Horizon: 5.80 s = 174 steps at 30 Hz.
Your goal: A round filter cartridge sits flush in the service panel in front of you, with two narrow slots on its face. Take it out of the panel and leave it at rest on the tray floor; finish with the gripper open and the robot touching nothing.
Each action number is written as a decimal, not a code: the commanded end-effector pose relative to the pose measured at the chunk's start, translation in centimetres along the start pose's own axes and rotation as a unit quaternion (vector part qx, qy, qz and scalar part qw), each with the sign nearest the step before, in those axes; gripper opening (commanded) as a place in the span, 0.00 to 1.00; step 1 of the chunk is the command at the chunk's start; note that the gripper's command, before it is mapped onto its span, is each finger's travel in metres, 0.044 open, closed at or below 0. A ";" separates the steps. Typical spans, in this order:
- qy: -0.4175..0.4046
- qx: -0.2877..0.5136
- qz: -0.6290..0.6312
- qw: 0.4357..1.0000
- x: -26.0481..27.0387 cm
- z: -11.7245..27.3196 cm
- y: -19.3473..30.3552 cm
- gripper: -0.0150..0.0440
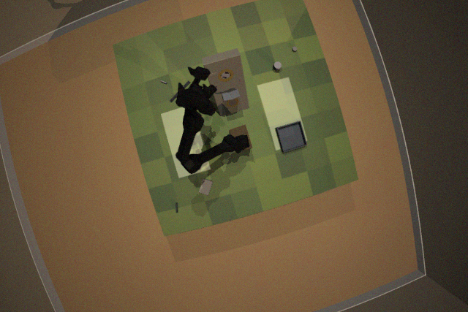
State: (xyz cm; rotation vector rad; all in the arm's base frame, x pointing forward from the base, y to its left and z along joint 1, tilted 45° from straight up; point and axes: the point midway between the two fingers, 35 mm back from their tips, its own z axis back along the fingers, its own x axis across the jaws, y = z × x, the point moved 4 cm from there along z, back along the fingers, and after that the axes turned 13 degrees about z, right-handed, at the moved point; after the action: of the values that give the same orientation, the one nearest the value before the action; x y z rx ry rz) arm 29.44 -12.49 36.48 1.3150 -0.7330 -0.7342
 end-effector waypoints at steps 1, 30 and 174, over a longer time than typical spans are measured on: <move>0.000 -0.001 0.007 1.000 0.0 0.0 -0.1 0.89; 0.052 -0.081 0.815 0.571 -0.1 0.7 -13.0 0.45; 0.160 -0.004 0.977 -0.143 -3.1 -4.2 -23.7 0.45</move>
State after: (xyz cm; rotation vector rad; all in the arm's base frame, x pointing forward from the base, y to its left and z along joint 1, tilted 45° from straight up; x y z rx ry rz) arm 29.65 -10.12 12.47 1.3552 1.6002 -3.0451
